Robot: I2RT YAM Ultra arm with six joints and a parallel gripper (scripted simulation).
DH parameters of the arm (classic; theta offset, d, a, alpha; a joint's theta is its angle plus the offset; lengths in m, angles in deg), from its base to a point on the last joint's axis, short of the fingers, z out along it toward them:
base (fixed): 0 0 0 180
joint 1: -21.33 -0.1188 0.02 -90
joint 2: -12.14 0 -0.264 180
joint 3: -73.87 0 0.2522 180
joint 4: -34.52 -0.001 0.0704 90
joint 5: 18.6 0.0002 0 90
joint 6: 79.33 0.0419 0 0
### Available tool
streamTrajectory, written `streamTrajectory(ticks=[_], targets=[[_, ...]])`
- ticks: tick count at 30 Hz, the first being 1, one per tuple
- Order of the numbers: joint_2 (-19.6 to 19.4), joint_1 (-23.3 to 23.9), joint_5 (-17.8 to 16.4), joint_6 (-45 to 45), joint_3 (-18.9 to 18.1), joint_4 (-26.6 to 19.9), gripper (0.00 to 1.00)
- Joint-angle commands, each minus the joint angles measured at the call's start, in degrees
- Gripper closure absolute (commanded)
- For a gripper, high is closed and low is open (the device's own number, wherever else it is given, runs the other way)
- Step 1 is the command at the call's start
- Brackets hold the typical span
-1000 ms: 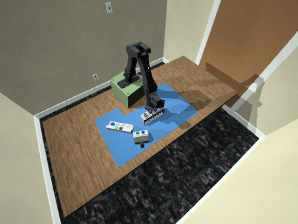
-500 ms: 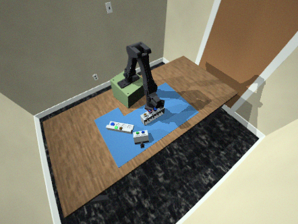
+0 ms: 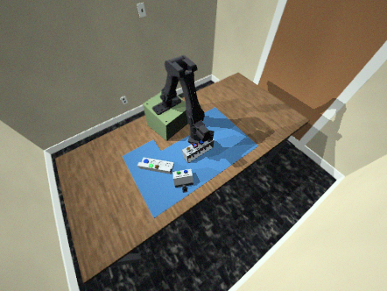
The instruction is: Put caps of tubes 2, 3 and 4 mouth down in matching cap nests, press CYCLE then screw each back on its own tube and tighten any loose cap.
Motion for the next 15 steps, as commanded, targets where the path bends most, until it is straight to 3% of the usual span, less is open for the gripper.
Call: streamTrajectory(ticks=[1, 5, 6, 15], targets=[[0.3, 0.0, -0.2, 0.0, -0.3, 0.5, 1.0], [0.4, 0.0, -0.2, 0.0, -0.3, 0.5, 1.0], [0.4, 0.0, -0.2, 0.0, -0.3, 0.5, 0.51], [0.4, 0.0, -0.2, 0.0, -0.3, 0.5, 0.51]])
